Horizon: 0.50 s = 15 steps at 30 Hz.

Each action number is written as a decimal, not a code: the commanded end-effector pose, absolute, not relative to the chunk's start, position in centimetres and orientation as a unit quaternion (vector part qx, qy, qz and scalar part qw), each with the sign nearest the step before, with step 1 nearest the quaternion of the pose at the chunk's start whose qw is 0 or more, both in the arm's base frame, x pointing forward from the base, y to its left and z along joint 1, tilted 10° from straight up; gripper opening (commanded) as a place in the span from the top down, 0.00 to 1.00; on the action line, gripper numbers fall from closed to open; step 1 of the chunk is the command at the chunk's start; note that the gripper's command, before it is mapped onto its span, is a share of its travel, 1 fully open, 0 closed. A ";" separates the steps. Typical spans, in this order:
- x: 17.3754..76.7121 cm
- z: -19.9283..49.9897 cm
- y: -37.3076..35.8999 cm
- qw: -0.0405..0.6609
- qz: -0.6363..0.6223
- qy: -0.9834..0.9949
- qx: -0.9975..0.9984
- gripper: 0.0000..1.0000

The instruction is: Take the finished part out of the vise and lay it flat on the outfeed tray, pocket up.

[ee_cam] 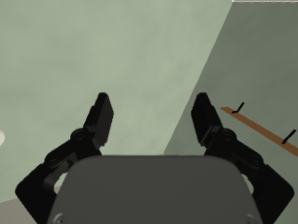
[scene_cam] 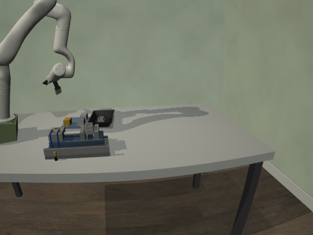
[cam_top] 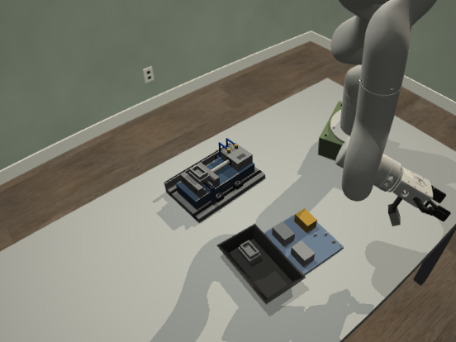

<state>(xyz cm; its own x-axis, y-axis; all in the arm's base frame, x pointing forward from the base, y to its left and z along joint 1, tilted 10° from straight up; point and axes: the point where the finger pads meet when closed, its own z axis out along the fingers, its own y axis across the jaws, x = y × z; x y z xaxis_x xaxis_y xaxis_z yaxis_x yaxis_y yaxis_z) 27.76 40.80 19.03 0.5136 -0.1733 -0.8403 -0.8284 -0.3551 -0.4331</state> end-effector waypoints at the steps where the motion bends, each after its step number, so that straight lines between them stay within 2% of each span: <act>1: 30.7 18.4 37.8 0.414 0.367 0.360 -0.752 0.00; 7: 31.9 18.0 36.4 0.399 0.364 0.371 -0.756 0.00; 15: 35.7 16.9 31.0 0.350 0.346 0.412 -0.767 0.00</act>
<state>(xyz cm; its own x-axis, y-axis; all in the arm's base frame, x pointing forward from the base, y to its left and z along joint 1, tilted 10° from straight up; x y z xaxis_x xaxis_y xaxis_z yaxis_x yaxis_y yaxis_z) 33.60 33.94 17.40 0.4452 -0.3281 -0.8331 -0.8640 -0.4018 -0.3035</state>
